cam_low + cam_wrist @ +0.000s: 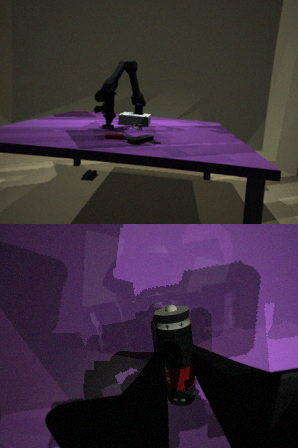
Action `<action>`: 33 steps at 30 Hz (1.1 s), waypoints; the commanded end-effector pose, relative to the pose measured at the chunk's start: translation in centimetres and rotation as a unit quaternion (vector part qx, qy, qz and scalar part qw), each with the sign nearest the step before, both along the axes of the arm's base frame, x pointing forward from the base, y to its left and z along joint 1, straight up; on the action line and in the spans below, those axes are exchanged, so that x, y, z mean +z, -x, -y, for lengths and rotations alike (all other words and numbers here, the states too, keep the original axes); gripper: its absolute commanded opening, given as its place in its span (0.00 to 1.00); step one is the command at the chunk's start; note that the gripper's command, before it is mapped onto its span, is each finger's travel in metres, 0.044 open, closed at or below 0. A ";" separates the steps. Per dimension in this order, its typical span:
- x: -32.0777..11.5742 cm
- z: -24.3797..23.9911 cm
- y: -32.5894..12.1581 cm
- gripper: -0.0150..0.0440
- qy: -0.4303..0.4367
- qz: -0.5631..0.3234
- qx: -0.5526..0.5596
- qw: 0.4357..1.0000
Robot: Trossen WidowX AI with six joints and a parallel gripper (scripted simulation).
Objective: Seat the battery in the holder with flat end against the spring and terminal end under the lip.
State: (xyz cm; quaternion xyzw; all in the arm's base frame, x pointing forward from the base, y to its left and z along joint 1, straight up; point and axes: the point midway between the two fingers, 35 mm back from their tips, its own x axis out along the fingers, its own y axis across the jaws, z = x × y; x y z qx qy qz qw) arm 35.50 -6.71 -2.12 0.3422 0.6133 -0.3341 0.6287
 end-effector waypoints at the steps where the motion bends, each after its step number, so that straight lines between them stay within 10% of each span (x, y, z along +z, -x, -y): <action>1: -0.2 0.0 0.0 0.38 0.000 -0.002 -0.003 1.000; 14: 5.0 -0.5 0.3 0.38 0.001 -0.001 0.020 1.000; 33: 7.2 -12.9 7.9 0.38 0.008 0.000 0.622 0.783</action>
